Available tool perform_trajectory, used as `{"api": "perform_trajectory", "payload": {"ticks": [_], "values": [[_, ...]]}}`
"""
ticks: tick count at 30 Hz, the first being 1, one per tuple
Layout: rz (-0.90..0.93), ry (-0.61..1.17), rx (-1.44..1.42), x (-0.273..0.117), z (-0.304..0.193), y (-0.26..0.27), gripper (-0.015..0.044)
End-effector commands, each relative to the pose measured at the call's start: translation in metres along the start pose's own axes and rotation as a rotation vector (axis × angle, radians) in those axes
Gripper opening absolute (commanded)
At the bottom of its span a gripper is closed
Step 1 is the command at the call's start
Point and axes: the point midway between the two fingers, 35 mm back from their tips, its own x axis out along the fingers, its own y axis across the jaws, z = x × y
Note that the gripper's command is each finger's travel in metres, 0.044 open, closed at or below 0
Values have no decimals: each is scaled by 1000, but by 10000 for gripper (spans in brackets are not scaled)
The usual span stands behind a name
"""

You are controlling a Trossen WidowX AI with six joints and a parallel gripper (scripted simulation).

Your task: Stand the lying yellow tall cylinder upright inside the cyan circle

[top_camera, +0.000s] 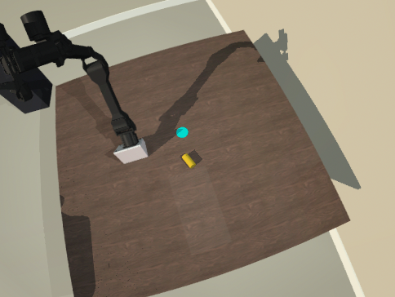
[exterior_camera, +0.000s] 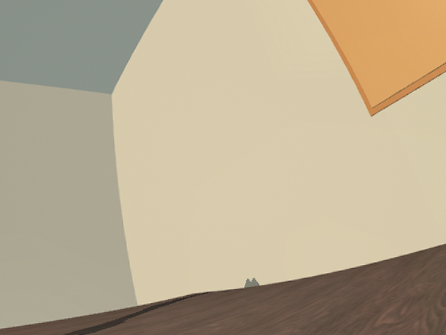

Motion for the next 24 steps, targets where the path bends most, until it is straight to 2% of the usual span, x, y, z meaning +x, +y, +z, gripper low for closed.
{"api": "perform_trajectory", "payload": {"ticks": [1, 12, 24], "values": [[-61, 123, -135, -5, -43, -28, 309], [-177, 408, -426, -35, -130, -97, 309], [-281, 727, -732, -91, -202, -178, 309]]}}
